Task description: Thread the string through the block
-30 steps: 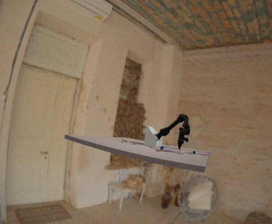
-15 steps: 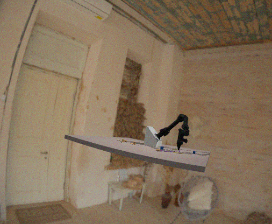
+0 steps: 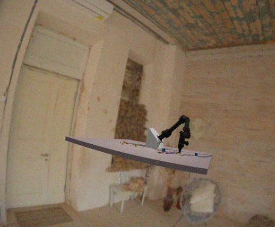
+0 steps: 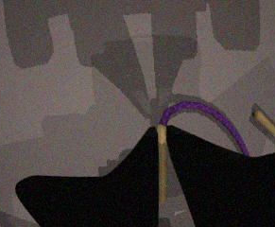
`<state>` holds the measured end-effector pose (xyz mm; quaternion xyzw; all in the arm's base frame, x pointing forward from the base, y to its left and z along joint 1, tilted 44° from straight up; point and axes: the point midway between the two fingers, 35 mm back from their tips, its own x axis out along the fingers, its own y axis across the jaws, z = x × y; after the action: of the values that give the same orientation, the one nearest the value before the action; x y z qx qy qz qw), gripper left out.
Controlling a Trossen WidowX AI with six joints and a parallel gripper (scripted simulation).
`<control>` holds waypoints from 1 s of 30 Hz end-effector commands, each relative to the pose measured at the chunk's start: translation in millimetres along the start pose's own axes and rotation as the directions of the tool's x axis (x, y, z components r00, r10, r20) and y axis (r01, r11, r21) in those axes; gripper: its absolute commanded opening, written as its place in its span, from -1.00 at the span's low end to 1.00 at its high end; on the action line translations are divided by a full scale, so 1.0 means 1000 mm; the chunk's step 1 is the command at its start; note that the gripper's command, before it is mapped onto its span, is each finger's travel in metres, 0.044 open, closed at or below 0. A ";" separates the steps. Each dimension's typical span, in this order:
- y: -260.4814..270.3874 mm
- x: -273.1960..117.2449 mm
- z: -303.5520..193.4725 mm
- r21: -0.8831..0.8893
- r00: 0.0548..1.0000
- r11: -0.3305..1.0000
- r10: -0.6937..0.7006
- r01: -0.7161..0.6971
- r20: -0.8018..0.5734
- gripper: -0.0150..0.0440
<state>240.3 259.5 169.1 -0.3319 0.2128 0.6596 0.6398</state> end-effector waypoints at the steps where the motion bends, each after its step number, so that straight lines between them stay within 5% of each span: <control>1: 0.000 -0.002 -0.002 -0.005 1.000 1.000 -0.012 0.012 0.001 -0.49; 30: -0.002 -0.001 -0.041 -0.006 1.000 1.000 -0.009 0.009 -0.006 -0.49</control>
<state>248.8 232.8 145.1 -0.3380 0.2126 0.6547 0.6419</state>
